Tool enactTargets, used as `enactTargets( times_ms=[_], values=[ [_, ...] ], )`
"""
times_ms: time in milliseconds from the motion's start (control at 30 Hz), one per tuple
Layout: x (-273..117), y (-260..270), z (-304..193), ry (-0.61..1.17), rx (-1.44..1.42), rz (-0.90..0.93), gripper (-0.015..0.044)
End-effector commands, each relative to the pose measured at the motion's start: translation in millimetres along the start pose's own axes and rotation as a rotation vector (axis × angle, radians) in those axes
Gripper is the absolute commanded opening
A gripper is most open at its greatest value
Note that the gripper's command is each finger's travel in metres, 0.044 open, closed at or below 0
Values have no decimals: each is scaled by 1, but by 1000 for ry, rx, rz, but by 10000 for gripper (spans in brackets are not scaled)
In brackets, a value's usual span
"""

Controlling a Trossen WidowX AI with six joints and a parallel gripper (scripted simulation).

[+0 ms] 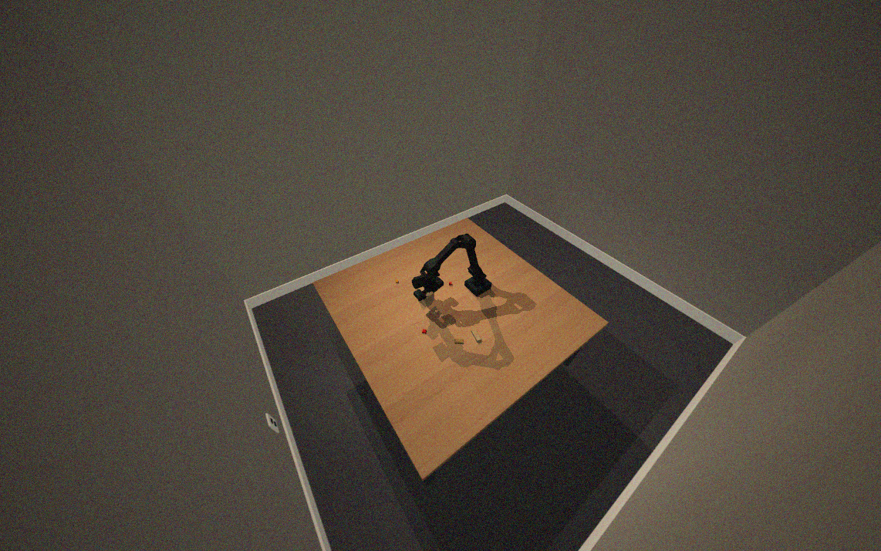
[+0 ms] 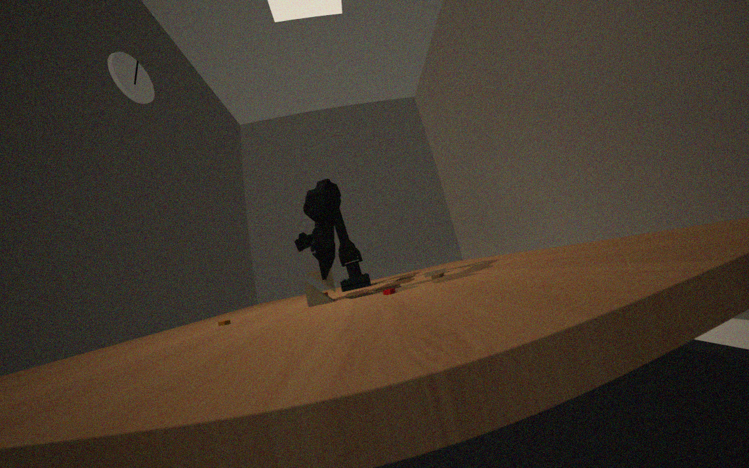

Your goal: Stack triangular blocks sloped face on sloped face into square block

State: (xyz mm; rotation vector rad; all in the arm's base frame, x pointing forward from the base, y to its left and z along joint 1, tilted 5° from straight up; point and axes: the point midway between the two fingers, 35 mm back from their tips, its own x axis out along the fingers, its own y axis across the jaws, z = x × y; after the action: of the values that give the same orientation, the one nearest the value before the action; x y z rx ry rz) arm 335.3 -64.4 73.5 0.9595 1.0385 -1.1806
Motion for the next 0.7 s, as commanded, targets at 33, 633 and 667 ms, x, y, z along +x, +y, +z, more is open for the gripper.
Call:
enactTargets(
  times_ms=[33, 633, 667],
  values=[
    [0, 1, 0, 1, -7, 4, 0],
    [9, 1, 2, 1, -7, 5, 0],
    [10, 1, 2, 1, -7, 5, 0]
  ],
)
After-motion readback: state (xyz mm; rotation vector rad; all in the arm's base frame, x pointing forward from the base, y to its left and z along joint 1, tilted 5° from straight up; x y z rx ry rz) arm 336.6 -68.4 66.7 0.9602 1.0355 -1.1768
